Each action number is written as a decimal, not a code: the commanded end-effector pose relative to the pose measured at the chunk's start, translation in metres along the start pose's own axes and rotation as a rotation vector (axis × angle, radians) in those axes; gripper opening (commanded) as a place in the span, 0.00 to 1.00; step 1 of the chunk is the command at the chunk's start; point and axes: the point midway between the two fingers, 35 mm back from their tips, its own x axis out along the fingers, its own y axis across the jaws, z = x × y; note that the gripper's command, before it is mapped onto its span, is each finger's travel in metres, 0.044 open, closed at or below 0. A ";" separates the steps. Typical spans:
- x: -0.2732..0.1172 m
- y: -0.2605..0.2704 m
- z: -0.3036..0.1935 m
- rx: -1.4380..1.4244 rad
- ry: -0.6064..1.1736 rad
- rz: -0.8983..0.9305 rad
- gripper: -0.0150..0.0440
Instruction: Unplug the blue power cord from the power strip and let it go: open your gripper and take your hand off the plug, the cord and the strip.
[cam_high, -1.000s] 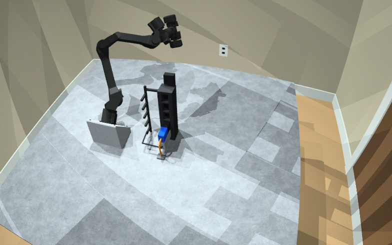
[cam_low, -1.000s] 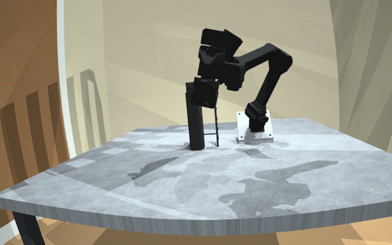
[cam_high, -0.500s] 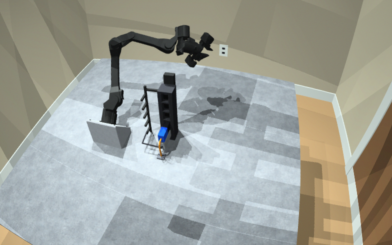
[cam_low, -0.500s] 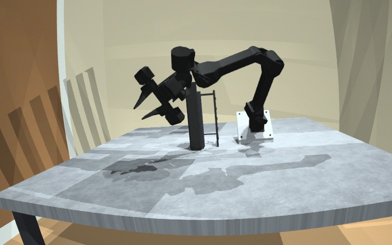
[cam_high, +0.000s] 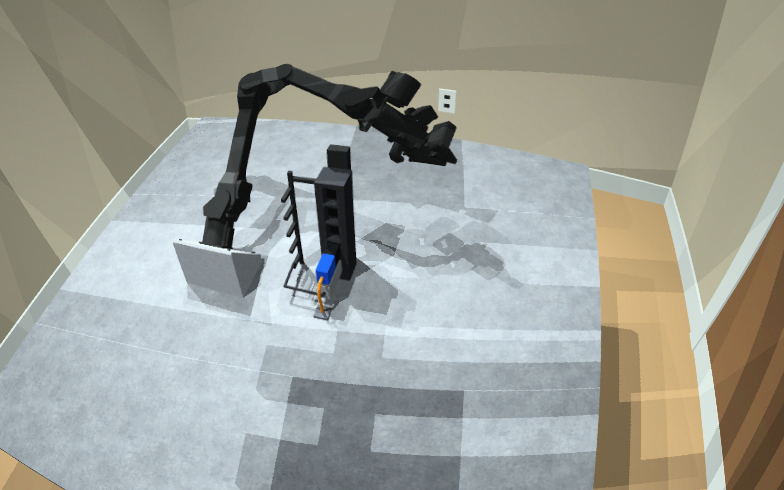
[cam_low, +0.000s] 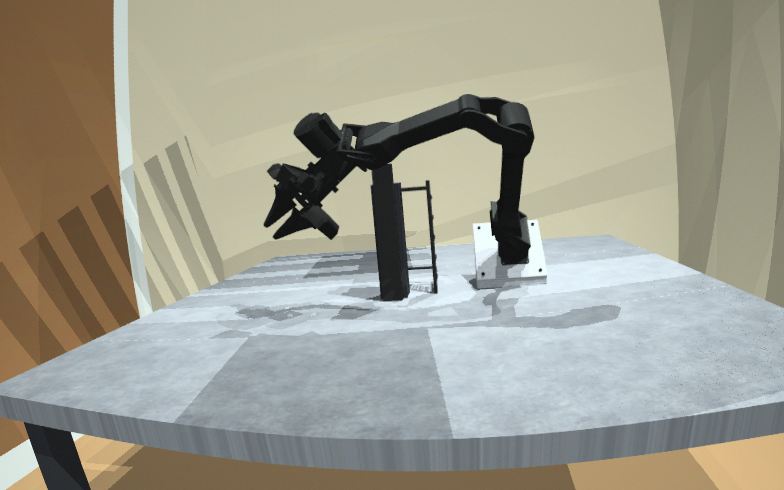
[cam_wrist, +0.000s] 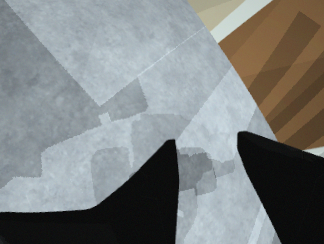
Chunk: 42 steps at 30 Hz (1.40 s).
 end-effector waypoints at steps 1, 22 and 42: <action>-0.006 -0.034 -0.054 0.247 0.132 -0.053 0.53; -0.111 -0.041 -0.297 1.896 0.791 -0.412 0.53; -0.150 0.002 -0.327 2.499 1.069 -0.574 0.53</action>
